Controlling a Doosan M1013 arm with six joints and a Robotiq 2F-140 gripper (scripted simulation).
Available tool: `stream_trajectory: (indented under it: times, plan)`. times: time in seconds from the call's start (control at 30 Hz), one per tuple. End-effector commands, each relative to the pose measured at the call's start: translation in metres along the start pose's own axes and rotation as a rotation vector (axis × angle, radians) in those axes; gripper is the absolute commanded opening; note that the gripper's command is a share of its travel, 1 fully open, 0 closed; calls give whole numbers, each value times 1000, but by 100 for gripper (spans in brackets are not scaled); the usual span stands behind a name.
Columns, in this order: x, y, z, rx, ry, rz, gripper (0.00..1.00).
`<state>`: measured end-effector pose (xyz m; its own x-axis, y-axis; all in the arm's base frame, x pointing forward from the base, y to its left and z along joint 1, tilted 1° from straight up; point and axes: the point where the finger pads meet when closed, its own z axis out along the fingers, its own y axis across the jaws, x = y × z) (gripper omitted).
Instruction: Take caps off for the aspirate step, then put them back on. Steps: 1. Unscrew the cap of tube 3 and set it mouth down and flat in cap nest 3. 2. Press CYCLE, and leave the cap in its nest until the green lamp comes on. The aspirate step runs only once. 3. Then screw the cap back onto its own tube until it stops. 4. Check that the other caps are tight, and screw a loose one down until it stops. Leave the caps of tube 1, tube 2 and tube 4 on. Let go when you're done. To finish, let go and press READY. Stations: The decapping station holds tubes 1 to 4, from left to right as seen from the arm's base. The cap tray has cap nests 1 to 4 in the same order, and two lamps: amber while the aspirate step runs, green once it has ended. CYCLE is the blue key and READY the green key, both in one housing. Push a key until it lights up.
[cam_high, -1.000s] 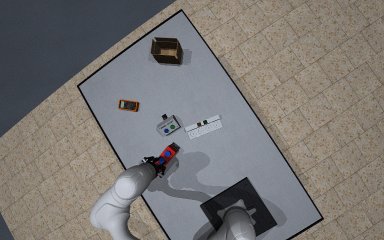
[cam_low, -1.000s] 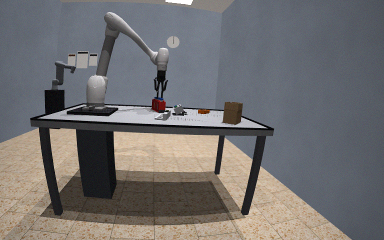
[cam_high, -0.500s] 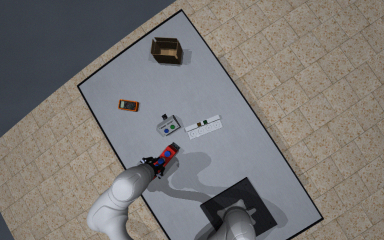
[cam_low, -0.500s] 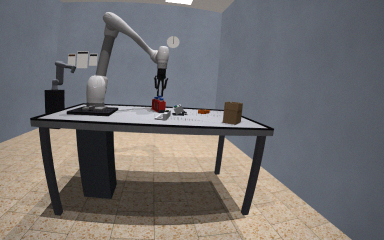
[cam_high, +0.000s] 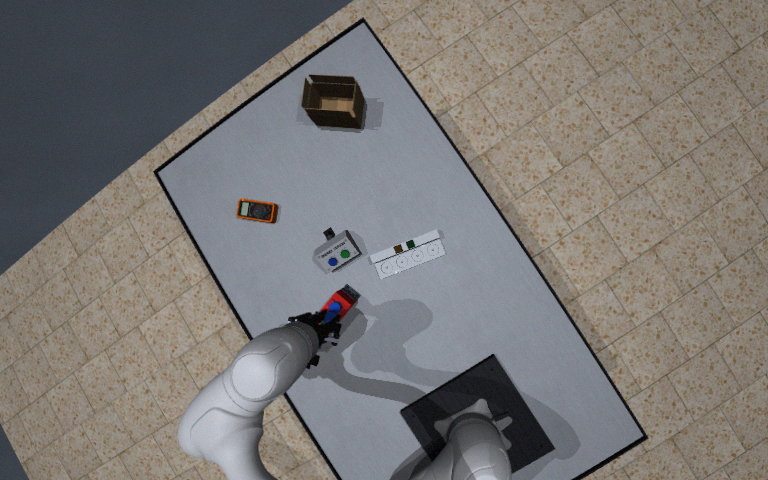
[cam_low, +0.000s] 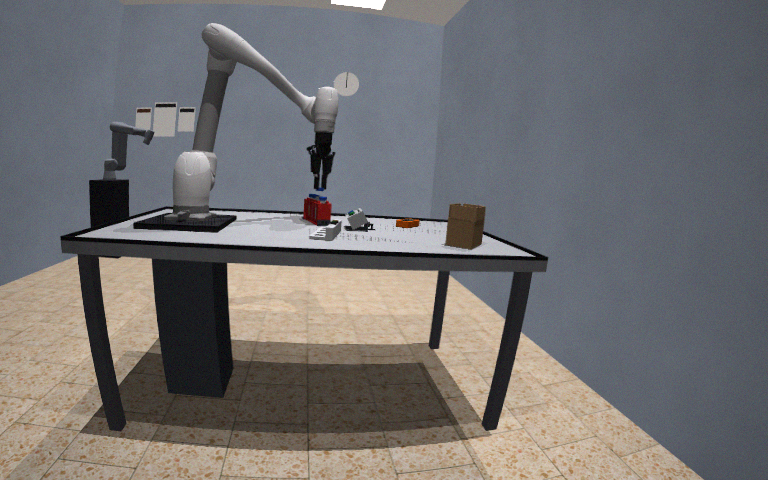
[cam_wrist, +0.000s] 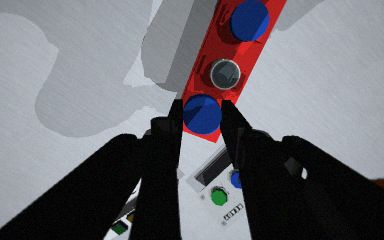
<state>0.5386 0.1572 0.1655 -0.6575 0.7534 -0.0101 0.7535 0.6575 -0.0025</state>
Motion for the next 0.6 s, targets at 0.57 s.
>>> stream_trajectory:
  times: [0.57]
  plan:
    - [-107, -78, 1, -20, 20, -695, 30]
